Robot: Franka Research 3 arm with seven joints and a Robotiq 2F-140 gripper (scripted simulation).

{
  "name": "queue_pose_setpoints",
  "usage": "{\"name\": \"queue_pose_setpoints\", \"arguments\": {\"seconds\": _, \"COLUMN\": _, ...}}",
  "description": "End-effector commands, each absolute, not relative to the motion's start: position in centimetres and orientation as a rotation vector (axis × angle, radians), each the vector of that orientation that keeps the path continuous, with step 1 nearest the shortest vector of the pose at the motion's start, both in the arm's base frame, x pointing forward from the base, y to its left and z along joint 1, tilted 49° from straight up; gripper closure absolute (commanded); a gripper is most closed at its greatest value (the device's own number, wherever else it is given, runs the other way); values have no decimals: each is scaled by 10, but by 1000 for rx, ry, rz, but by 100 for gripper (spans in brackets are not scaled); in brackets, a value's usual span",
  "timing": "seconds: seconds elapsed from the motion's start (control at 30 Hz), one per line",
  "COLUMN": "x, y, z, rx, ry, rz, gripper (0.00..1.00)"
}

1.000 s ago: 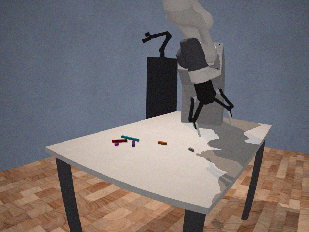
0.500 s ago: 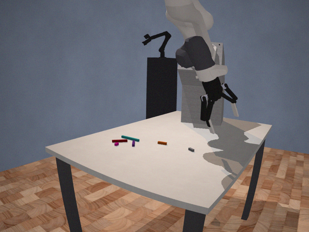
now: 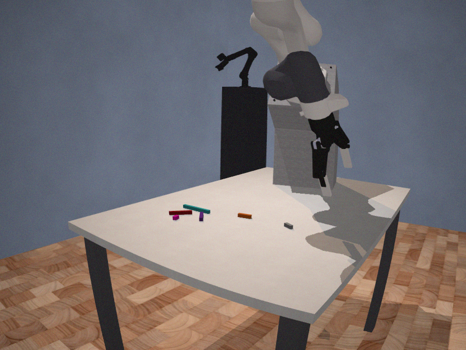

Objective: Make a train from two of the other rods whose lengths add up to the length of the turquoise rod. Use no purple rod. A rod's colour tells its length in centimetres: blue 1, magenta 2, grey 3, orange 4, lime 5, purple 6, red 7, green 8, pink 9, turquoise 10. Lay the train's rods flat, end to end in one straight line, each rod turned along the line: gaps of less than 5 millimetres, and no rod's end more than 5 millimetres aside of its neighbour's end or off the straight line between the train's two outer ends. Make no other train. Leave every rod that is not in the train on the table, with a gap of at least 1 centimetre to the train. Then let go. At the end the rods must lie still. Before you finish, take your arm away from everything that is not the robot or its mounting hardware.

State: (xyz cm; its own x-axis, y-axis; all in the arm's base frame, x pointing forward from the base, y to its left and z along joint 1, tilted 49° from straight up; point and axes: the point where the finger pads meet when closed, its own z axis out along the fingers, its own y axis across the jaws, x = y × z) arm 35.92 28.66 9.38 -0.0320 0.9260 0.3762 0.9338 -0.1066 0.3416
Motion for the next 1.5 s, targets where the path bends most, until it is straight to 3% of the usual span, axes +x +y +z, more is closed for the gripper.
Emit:
{"name": "queue_pose_setpoints", "arguments": {"seconds": 0.0, "x": 358, "y": 278, "z": 88, "rx": -2102, "ry": -2244, "rz": -771, "gripper": 0}}
{"name": "queue_pose_setpoints", "arguments": {"seconds": 0.57, "x": 374, "y": 238, "z": 88, "rx": -1784, "ry": -2802, "rz": -739, "gripper": 0}}
{"name": "queue_pose_setpoints", "arguments": {"seconds": 1.47, "x": 463, "y": 193, "z": 143, "rx": -997, "ry": -3623, "rz": -805, "gripper": 0}}
